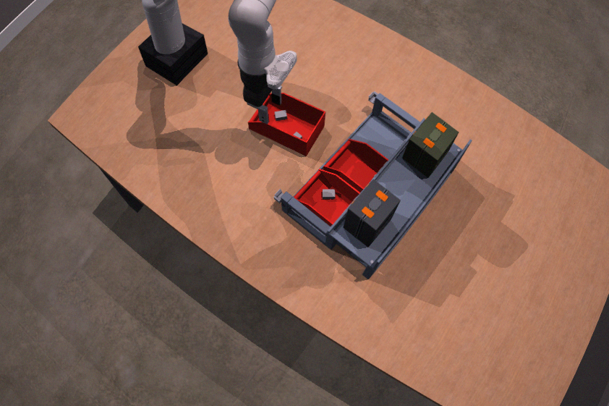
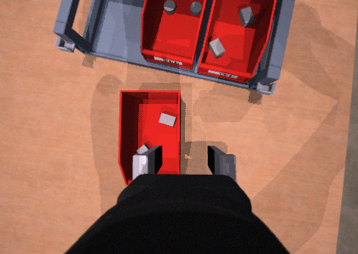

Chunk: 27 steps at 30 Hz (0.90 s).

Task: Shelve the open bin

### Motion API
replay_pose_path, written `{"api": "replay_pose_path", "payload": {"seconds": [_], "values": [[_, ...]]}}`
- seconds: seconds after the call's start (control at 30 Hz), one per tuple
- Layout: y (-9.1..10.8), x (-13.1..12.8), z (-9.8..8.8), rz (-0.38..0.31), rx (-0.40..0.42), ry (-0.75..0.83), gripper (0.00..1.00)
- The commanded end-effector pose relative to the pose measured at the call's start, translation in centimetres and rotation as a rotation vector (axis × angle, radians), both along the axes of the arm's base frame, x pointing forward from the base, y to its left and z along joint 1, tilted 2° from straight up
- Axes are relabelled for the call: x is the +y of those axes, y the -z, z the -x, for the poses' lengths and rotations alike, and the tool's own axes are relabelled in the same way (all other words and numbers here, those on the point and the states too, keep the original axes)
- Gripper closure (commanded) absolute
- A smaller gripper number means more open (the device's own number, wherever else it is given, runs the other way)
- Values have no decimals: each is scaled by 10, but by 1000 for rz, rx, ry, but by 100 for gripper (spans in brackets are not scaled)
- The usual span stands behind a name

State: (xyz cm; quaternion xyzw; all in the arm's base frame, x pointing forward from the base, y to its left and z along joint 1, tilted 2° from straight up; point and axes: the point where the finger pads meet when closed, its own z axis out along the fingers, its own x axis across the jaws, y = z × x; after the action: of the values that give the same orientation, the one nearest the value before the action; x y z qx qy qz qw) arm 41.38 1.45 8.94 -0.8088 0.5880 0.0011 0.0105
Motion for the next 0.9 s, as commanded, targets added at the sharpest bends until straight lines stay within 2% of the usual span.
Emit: {"api": "replay_pose_path", "payload": {"seconds": [0.0, 0.87], "values": [[1, 5, -2, -5, 0, -1, 0], [2, 14, -6, -19, -2, 13, 0]]}}
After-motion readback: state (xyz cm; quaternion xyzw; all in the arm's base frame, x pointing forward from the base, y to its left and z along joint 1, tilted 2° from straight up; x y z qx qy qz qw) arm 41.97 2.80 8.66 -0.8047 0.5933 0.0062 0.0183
